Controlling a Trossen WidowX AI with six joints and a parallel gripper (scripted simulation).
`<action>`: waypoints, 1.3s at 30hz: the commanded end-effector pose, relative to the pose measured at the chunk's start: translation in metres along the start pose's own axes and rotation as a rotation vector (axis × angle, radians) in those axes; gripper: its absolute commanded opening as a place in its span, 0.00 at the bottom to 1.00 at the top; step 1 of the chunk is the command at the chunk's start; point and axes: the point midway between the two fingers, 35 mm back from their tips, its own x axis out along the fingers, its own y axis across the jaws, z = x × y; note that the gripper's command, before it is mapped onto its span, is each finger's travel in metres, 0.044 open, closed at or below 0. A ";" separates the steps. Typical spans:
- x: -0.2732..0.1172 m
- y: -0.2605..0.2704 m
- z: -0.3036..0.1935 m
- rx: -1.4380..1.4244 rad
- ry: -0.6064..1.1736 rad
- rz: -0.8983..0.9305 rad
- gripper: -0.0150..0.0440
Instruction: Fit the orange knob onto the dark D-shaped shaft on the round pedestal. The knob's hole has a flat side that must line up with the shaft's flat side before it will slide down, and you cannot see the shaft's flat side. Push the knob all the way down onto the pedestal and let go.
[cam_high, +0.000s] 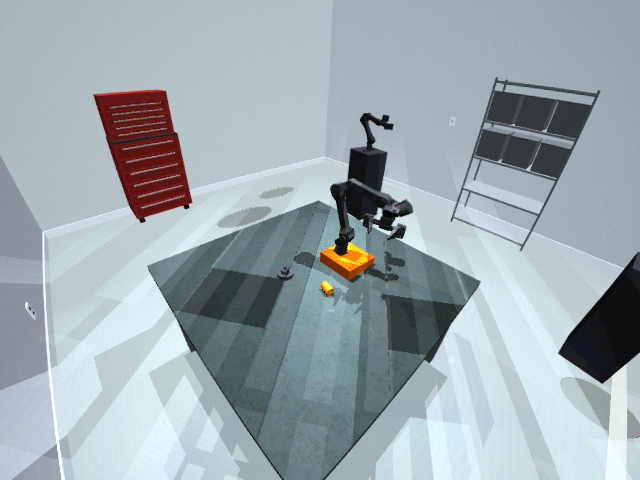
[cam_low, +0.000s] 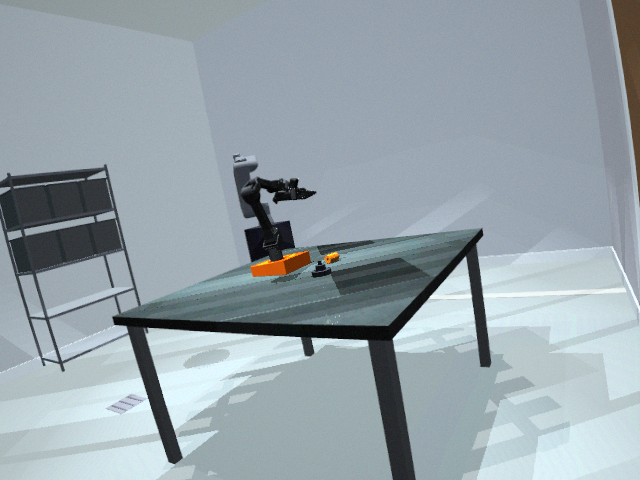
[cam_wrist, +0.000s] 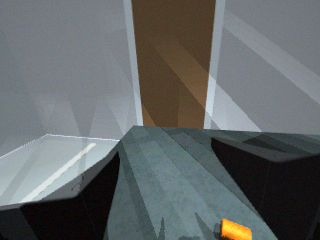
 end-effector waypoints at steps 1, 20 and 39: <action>0.002 0.000 -0.001 -0.015 0.008 -0.003 0.98; 0.139 -0.108 -0.181 -0.915 1.123 0.331 1.00; 0.140 -0.156 -0.250 -0.790 1.304 0.749 1.00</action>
